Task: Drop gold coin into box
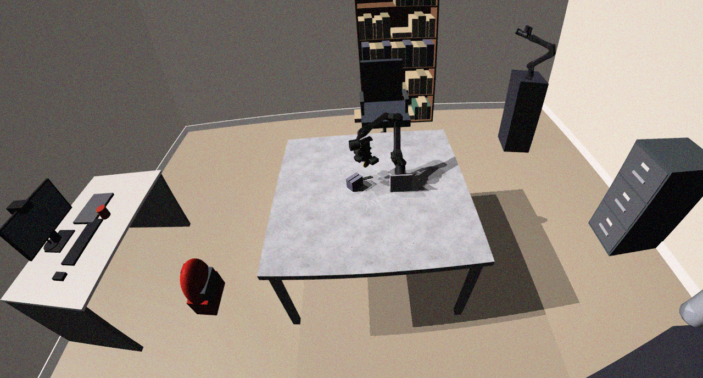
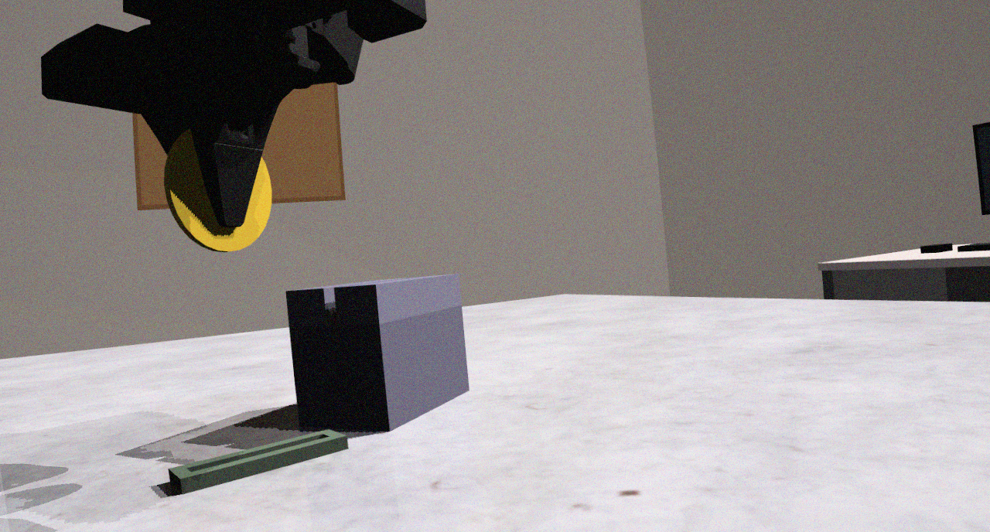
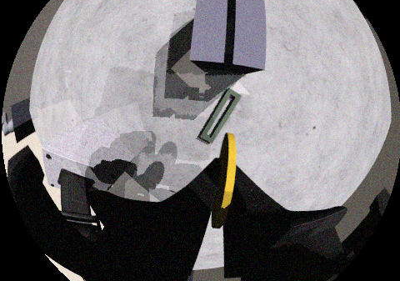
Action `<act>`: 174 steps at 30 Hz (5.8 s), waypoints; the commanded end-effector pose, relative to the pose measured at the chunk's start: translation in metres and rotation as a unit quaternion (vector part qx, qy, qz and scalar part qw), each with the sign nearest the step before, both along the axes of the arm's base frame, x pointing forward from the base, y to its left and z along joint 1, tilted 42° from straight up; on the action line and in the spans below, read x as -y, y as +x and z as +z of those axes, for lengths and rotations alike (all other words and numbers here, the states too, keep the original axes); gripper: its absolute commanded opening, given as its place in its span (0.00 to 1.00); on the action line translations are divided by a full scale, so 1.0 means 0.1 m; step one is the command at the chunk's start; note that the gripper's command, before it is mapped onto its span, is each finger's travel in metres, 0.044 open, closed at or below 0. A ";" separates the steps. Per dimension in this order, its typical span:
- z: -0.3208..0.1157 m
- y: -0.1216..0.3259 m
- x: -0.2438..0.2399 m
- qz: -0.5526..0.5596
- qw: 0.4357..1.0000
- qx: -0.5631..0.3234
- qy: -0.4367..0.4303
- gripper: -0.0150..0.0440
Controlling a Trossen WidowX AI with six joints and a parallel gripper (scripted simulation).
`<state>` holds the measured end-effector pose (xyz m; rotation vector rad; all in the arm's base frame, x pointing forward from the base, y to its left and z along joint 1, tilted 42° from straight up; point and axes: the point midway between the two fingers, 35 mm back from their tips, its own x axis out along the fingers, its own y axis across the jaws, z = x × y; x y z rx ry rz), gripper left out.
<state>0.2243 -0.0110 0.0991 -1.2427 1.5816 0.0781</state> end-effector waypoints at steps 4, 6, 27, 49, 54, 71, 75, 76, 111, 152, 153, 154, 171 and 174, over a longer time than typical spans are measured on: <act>-0.03 0.05 -0.05 0.005 1.000 -0.008 0.001 0.25; -0.04 0.09 -0.08 0.005 1.000 -0.008 0.001 0.25; -0.23 0.46 -0.39 0.006 1.000 -0.007 0.003 0.25; -0.50 0.74 -0.69 0.005 1.000 -0.006 0.002 0.26; -0.48 0.71 -0.65 0.007 1.000 -0.009 -0.001 0.25; -0.51 0.74 -0.73 0.000 1.000 -0.003 0.000 0.25; -0.50 0.76 -0.73 -0.001 1.000 -0.002 0.001 0.25; -0.50 0.76 -0.73 -0.001 1.000 -0.002 0.001 0.25; -0.54 0.74 -0.67 0.008 1.000 -0.007 -0.001 0.25; -0.63 0.76 -0.59 0.005 1.000 -0.005 0.002 0.48; -0.63 0.76 -0.59 0.005 1.000 -0.005 0.002 0.52; -0.63 0.76 -0.59 0.005 1.000 -0.005 0.002 0.53; -0.48 0.74 -0.73 0.006 1.000 -0.006 0.003 0.93; -0.25 0.68 -0.92 0.007 1.000 -0.008 0.000 1.00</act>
